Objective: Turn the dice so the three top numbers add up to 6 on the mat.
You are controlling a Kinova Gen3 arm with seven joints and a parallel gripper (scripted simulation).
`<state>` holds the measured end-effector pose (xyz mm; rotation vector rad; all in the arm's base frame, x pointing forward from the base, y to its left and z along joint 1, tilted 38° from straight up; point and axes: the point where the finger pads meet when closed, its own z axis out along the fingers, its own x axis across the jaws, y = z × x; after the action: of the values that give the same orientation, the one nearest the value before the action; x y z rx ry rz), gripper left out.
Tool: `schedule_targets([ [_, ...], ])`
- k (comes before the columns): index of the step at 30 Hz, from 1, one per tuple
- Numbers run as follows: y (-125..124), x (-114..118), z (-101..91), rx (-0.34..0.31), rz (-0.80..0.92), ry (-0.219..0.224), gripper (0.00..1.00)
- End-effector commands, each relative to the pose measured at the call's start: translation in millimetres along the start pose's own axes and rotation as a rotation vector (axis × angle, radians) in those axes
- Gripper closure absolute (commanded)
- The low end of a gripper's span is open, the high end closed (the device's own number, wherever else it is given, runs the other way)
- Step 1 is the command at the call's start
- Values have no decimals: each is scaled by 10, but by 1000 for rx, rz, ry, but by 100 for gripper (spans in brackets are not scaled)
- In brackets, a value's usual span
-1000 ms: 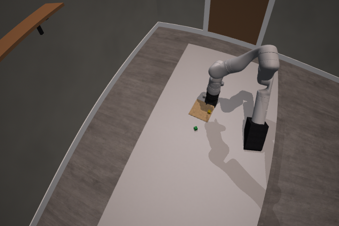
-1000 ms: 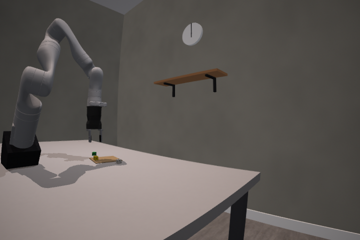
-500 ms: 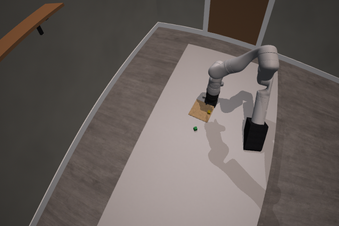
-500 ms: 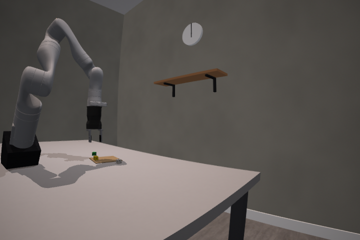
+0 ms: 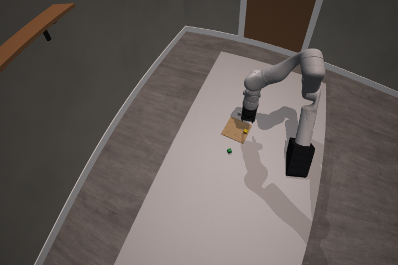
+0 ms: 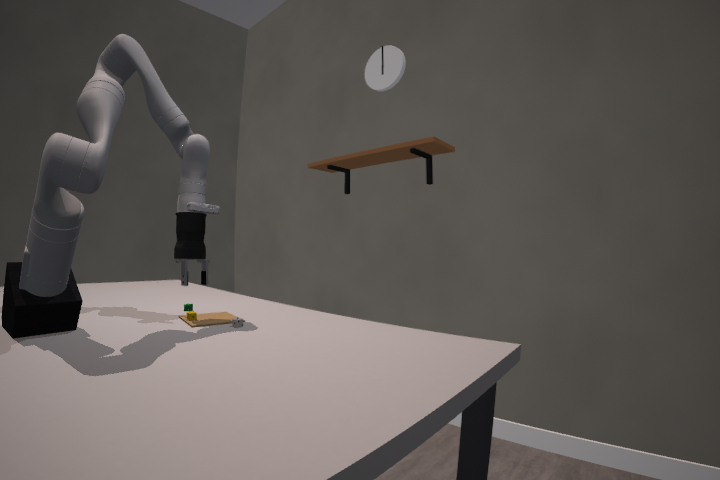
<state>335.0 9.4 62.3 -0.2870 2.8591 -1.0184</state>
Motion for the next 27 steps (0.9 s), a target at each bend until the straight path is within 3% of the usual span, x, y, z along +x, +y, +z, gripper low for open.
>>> schedule_targets([
  [1,-57,-11,6,-10,-48,9,0],
  [10,-353,-90,45,-8,-406,35,0],
  [12,-353,-90,45,-8,-406,35,0],
  [27,-824,-324,125,-19,-1132,22,0],
])
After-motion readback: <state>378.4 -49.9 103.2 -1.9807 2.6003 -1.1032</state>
